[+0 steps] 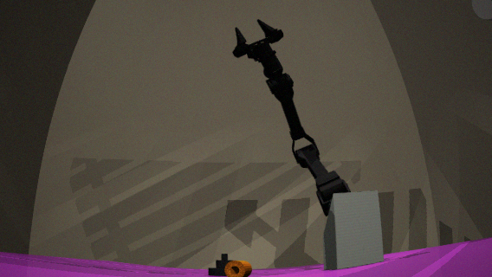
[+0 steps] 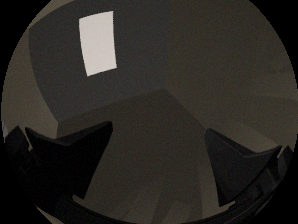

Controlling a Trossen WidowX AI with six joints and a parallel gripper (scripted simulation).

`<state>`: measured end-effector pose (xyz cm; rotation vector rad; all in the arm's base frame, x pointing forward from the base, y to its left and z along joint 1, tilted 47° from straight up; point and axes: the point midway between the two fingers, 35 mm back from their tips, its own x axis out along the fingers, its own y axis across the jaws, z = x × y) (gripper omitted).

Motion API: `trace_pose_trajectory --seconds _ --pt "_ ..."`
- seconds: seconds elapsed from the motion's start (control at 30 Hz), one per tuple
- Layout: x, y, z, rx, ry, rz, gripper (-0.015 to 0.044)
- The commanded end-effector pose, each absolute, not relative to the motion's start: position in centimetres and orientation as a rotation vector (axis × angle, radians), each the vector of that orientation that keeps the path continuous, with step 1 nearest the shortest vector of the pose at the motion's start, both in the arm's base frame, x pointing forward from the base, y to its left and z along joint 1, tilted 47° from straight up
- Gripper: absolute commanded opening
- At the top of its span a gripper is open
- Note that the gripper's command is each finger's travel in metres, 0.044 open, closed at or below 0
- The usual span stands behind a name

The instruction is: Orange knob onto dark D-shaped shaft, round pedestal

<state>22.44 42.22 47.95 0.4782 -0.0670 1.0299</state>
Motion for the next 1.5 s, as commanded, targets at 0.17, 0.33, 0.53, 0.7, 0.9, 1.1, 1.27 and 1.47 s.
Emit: trace_pose_trajectory --seconds 0.17,0.33,0.53,0.7,0.9,1.1,1.27,1.47 --pt "31.8 42.8 31.8 0.066 0.246 0.733 0.0440" --pt "35.8 39.7 21.9 -0.194 0.451 0.567 0.0440" --pt "38.4 33.0 10.6 -0.526 0.731 0.385 0.0440" --pt "38.1 25.5 2.2 -0.823 1.013 0.262 0.0440" --pt "34.7 14.7 -5.2 -1.213 1.431 0.175 0.0440" --pt "29.4 5.0 -8.3 -1.579 1.901 0.223 0.0440" --pt "29.1 4.8 -8.3 -1.587 1.913 0.226 0.0440" --pt "29.1 3.1 -10.0 -1.587 1.913 0.225 0.0440"
